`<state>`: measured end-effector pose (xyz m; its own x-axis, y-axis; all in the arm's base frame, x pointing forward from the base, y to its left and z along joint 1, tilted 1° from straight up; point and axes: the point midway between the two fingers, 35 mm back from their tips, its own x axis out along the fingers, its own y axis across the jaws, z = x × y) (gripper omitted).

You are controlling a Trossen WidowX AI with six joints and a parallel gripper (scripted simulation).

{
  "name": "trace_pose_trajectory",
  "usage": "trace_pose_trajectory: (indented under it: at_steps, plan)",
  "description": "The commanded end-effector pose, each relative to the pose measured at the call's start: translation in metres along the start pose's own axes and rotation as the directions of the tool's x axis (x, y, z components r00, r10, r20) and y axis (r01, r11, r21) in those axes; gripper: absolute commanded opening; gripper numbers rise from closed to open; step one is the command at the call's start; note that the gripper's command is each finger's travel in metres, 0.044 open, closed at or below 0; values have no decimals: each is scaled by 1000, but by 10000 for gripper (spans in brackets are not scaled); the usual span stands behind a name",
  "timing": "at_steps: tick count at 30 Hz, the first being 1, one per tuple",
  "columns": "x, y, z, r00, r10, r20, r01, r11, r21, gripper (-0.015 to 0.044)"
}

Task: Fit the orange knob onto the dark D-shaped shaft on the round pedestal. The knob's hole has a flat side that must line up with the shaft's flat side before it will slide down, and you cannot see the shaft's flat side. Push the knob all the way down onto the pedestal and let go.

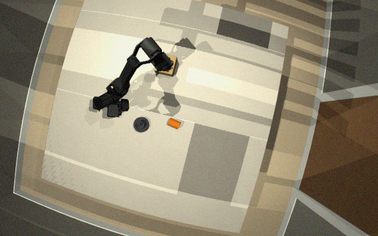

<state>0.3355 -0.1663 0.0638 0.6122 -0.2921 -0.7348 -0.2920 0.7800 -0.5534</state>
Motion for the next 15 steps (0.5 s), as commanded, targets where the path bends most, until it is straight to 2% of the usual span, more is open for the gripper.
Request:
trace_pose_trajectory:
  at_steps: [1,7,15]
  plan:
    - [-12,19,56,996,95,5,-94,992,-83,440]
    - [-62,67,142,972,234,-20,-231,939,-255,440]
    - [-175,137,207,938,332,-99,-335,795,-506,440]
